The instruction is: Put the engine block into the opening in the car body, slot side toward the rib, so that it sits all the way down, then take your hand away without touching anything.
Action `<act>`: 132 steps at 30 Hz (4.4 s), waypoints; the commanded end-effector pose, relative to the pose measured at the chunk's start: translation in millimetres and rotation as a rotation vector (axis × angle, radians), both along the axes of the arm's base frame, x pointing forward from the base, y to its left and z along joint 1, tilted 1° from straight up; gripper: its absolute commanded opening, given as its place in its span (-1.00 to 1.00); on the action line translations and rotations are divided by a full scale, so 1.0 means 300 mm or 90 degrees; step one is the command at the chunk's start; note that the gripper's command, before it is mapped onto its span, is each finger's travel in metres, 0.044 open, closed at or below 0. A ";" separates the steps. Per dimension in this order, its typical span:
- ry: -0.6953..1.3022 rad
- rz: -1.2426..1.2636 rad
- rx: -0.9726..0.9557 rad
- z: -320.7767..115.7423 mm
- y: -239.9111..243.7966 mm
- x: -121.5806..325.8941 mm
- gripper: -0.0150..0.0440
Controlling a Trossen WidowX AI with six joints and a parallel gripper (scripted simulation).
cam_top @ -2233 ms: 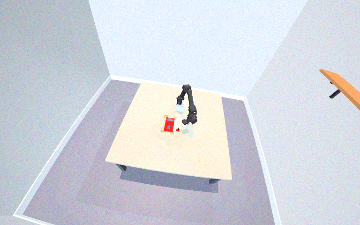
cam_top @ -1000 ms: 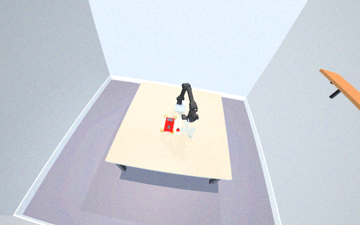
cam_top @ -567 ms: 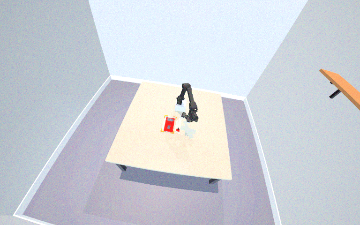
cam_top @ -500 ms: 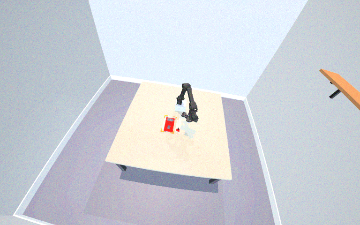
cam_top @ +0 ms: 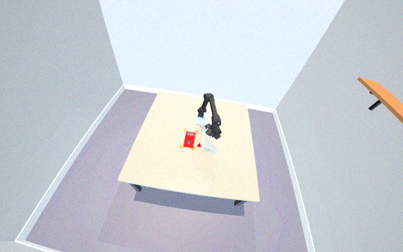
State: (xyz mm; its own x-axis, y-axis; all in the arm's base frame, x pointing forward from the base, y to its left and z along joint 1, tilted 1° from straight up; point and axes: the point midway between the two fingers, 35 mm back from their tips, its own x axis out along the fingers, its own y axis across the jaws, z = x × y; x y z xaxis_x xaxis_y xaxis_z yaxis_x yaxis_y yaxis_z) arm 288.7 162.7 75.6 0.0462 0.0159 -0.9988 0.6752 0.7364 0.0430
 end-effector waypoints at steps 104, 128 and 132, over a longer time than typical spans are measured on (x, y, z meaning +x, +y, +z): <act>0.018 -0.998 0.047 -0.417 0.005 0.015 -0.49; 0.015 -0.996 0.047 -0.399 0.003 0.017 1.00; 0.017 -0.997 0.047 -0.392 0.003 0.017 1.00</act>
State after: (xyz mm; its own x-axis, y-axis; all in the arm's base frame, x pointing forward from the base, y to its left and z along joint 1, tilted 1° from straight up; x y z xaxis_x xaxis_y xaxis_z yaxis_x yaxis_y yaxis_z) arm 293.9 163.8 -44.0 0.0488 0.0163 -0.9987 0.7385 -0.6738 0.0251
